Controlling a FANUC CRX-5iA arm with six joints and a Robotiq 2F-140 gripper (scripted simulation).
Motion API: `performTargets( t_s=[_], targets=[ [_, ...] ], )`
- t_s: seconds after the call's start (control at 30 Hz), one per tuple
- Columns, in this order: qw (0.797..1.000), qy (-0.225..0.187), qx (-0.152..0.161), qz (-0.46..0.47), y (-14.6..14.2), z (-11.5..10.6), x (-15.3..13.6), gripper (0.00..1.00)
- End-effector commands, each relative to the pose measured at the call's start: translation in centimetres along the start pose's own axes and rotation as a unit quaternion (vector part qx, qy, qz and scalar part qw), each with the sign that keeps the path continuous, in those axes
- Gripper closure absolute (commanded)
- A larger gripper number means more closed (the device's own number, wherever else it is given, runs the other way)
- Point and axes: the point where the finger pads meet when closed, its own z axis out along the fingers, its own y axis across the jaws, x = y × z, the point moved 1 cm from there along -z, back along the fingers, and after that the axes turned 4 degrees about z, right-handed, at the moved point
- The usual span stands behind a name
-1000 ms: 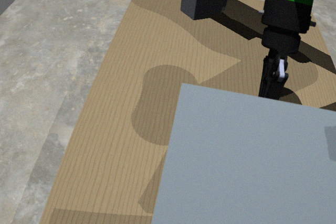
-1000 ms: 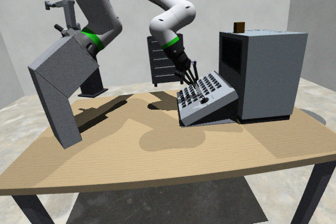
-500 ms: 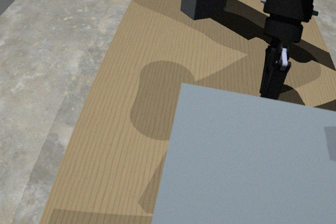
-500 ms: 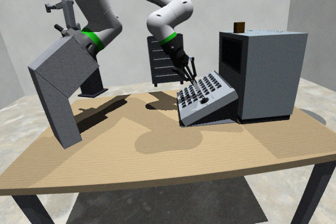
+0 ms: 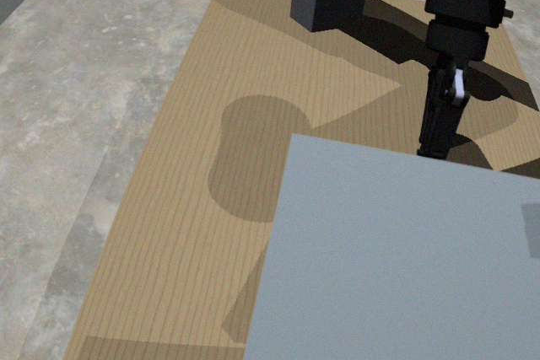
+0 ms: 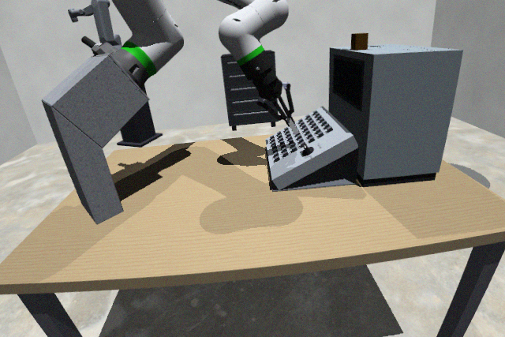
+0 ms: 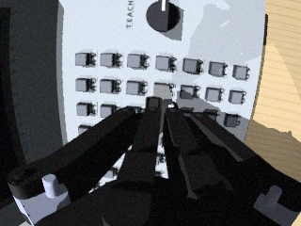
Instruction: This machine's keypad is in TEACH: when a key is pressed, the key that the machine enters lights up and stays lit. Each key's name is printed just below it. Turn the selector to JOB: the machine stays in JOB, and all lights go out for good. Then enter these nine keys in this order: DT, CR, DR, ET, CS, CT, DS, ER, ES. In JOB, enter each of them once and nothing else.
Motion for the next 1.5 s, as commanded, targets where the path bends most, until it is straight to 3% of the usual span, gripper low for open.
performTargets(
  t_s=[0.0,0.27,0.4,1.47],
  targets=[
    [1.000,0.000,0.000,0.000,-0.4,0.0,-0.2,1.00],
    [1.000,0.000,0.000,0.000,-5.7,0.0,-3.3,1.00],
    [1.000,0.000,0.000,0.000,-6.4,0.0,-3.8,1.00],
    [1.000,0.000,0.000,0.000,-6.6,2.2,-3.8,1.00]
  ],
)
